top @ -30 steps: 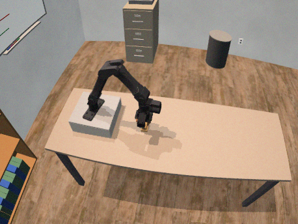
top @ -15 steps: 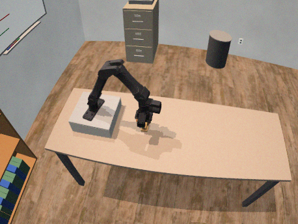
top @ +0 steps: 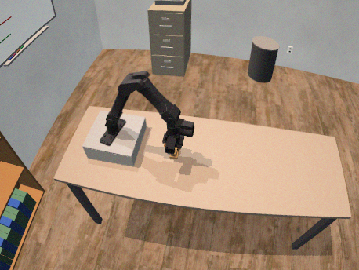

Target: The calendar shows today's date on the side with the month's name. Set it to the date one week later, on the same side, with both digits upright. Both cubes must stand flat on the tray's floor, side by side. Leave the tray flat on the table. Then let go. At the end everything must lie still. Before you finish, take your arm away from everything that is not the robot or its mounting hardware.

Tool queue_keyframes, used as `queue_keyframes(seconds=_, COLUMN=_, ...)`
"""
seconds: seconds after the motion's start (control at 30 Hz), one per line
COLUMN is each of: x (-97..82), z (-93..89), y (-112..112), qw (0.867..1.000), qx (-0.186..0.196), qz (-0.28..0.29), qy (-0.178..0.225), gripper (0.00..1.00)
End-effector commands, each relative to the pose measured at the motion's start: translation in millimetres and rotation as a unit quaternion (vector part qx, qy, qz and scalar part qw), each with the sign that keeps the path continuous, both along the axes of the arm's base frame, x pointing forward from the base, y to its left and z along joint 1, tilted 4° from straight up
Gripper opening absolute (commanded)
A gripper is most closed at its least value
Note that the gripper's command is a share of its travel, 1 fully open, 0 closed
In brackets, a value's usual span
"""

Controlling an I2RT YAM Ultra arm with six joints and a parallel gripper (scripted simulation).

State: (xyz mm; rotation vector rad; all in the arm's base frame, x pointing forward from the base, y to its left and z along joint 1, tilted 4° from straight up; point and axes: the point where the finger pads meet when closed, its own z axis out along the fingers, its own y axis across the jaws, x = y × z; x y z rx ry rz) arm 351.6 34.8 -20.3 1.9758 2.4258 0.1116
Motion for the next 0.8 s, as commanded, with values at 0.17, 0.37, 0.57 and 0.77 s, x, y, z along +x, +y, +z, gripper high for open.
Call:
queue_keyframes(seconds=0.17, x=2.4, z=1.6, y=-0.2, qw=1.0, qx=-0.001, qz=0.0, qy=-0.006, gripper=0.45)
queue_keyframes(seconds=0.37, x=2.7, z=-4.1, y=0.1, qw=1.0, qx=-0.001, qz=0.0, qy=-0.006, gripper=0.45)
queue_keyframes(seconds=0.57, x=3.3, z=-14.4, y=0.5, qw=1.0, qx=-0.001, qz=0.0, qy=-0.006, gripper=0.45)
queue_keyframes(seconds=0.77, x=3.7, z=-20.3, y=0.8, qw=1.0, qx=-0.001, qz=0.0, qy=-0.006, gripper=0.45)
